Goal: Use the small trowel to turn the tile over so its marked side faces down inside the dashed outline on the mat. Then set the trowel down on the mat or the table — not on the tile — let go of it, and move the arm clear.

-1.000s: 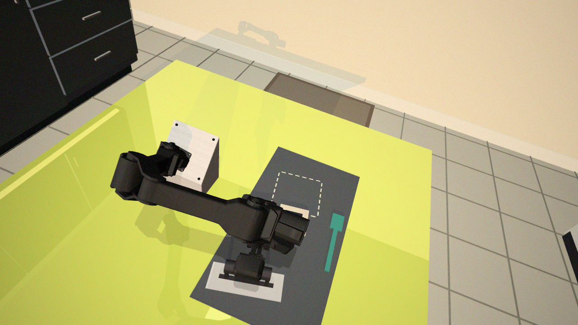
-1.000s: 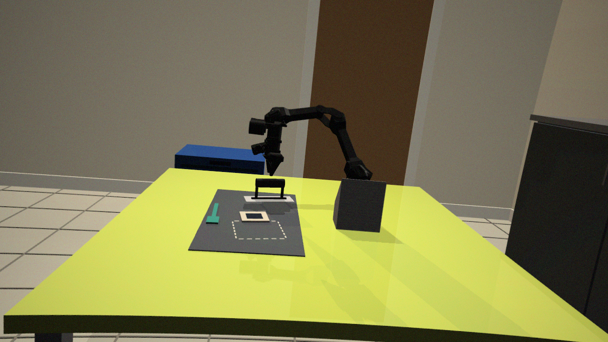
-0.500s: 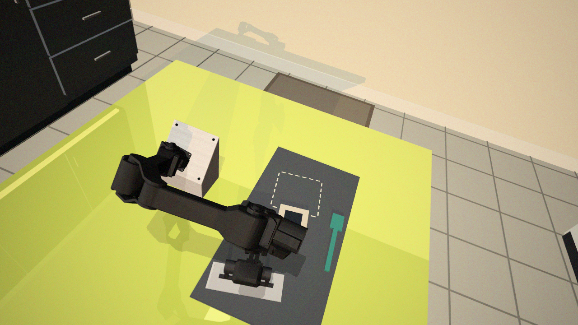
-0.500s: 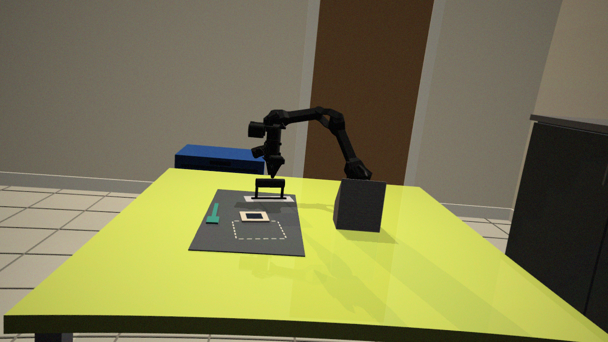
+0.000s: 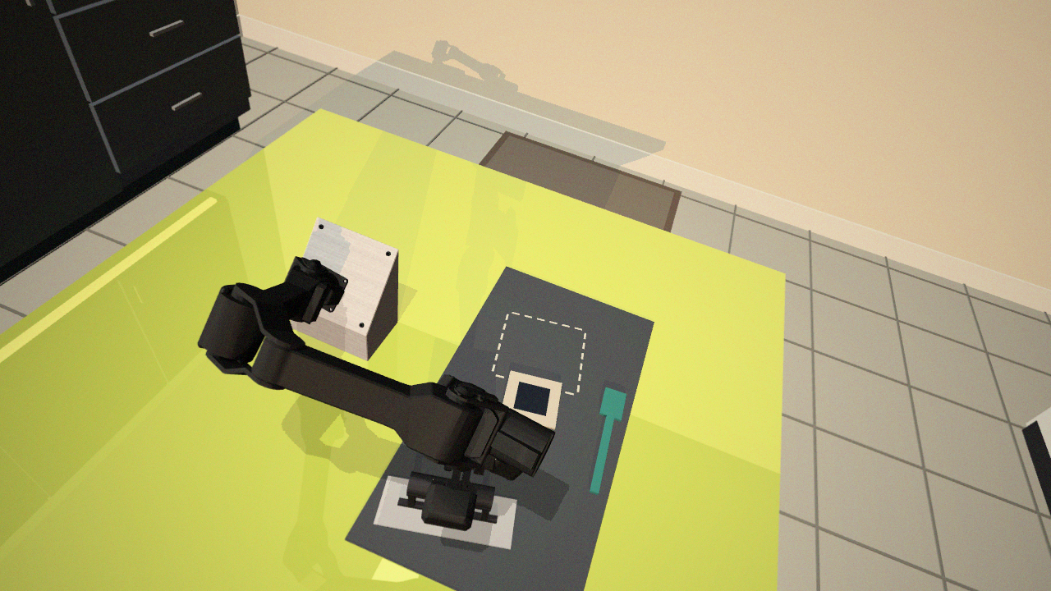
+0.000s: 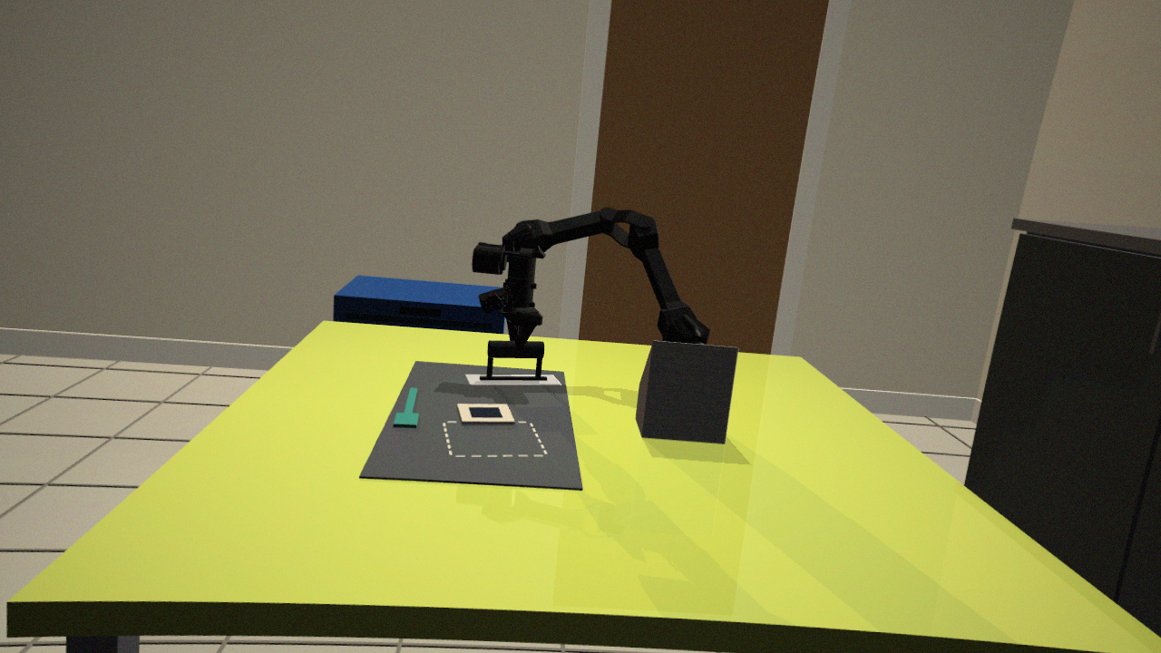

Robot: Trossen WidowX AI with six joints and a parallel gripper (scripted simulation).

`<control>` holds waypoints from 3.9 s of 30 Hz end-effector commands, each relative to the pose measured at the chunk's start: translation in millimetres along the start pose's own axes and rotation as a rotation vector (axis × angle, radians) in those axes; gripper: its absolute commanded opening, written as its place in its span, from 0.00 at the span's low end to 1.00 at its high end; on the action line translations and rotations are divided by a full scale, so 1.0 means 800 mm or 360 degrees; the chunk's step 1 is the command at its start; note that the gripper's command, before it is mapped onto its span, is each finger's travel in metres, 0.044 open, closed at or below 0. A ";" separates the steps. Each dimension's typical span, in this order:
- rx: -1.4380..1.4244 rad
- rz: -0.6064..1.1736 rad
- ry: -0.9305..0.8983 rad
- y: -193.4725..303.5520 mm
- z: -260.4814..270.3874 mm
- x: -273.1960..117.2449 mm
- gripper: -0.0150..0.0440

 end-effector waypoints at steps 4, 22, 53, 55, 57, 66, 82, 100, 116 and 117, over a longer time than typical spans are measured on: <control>-0.0005 0.0001 0.0007 0.001 0.000 0.015 0.71; -0.0005 0.0001 0.0008 0.001 0.000 0.018 0.54; 0.0825 -0.0002 0.0008 0.001 0.000 0.018 0.47; 0.0920 -0.0002 0.0008 0.001 0.000 0.018 0.47; 0.1015 -0.0002 0.0008 0.001 0.000 0.018 0.47; 0.1442 -0.0003 0.0008 0.001 0.000 0.018 0.47; 0.1940 -0.0005 0.0008 0.001 0.000 0.018 0.47; 0.1940 -0.0005 0.0008 0.001 0.000 0.018 0.71; 0.1939 -0.0003 0.0004 0.001 0.001 -0.038 0.71; 0.1939 -0.0003 0.0004 0.001 0.001 -0.038 0.71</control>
Point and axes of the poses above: the point midway between the two fingers, 35 mm back from their tips, its own x axis out along the fingers, its own z axis across the jaws, y = z × x, the point moved 7 cm from there along -x, back along the fingers, and after that the axes turned 10 degrees about -x, right-handed, at the moved point
